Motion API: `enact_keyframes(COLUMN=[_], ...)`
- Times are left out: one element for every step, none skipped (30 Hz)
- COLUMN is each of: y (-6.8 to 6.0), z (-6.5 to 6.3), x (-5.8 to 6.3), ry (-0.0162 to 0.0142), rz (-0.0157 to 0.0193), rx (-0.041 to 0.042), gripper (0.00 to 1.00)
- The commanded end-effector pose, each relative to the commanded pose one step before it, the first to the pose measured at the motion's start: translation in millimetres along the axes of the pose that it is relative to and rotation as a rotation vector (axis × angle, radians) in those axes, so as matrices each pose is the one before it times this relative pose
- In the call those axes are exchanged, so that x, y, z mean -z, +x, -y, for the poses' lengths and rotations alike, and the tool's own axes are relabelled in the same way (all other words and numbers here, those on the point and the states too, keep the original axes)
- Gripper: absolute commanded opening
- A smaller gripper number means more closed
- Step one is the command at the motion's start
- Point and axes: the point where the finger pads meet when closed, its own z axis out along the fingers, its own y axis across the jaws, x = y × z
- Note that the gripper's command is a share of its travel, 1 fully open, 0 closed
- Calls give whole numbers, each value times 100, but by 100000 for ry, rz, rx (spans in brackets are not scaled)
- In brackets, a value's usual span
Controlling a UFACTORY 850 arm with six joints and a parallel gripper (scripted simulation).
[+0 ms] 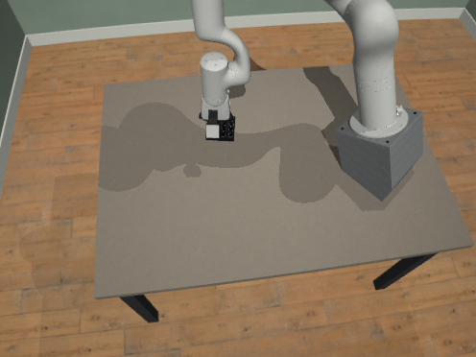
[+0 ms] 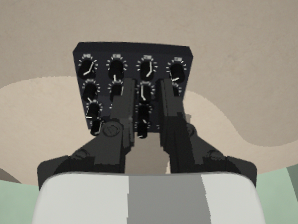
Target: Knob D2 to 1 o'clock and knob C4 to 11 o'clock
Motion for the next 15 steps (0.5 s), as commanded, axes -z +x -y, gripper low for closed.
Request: enact_keyframes(y=[1,0,0,0,0,0,0,0,0,0,0,0,0,0,0], z=[-68,0,2,2,2,2,1,2,2,2,1,1,1,1,1], x=[-372,0,-129,-124,-119,-115,-109,-103,-96,-88,-82,-75,-67,-59,-51], ry=[-206,0,0,0,0,0,0,0,0,0,0,0,0,0,0], rz=[-12,0,1,0,-1,1,1,0,0,-1,1,1,0,0,0], rx=[-25,0,0,0,0,0,0,0,0,0,0,0,0,0,0], gripper=[19,19,19,19,19,19,19,19,19,19,19,19,19,19,19])
